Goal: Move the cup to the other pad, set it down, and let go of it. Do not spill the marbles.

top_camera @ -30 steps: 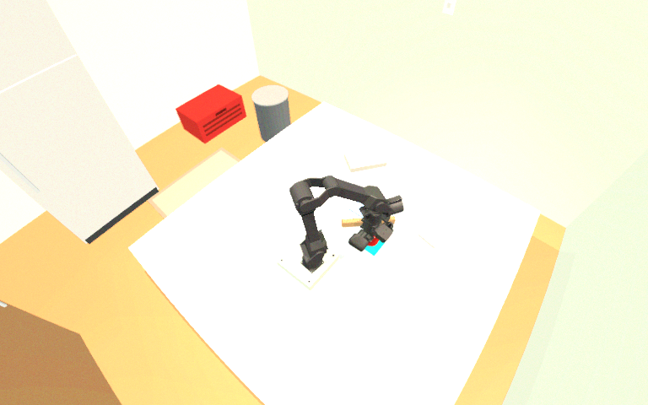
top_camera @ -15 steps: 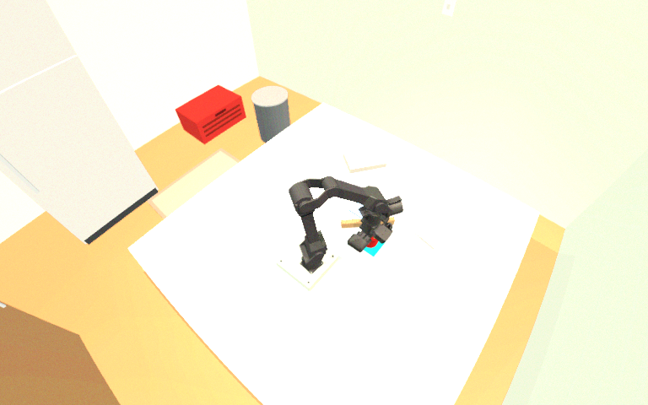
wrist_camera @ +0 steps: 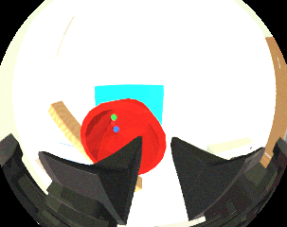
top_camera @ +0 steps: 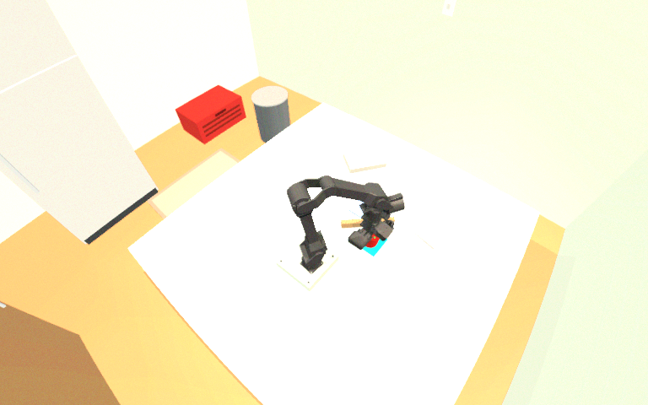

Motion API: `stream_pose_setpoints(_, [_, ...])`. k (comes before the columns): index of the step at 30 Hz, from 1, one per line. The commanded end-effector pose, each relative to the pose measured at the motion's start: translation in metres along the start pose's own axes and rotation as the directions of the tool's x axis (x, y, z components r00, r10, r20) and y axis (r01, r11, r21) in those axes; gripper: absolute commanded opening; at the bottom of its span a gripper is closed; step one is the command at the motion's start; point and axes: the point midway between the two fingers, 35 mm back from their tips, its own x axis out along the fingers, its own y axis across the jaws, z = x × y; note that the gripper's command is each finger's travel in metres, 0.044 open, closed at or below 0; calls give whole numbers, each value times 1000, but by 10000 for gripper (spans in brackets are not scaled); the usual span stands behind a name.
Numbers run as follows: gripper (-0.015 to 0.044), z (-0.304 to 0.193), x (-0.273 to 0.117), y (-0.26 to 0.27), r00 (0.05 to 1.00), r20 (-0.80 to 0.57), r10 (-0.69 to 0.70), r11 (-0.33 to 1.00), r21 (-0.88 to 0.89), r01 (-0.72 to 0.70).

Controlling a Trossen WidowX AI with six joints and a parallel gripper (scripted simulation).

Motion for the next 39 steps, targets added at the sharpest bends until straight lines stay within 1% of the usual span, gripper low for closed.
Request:
stream_pose_setpoints(1, [128,1,-9,2,1000,6,17,1000,-6,-17])
stream_pose_setpoints(22, [128,-1,-33,-6,1000,3,16,1000,-7,-16])
stream_pose_setpoints(23, [154,0,-28,-6,1000,1,1,1000,-2,-1])
stream_pose_setpoints(30, [338,0,-28,-6,1000,1,1,1000,-2,-1])
stream_pose_setpoints(34, [440,0,-34,-6,1000,1,2,1000,-3,-2])
stream_pose_setpoints(39, [440,0,-50,-6,1000,2,6,1000,-4,-6])
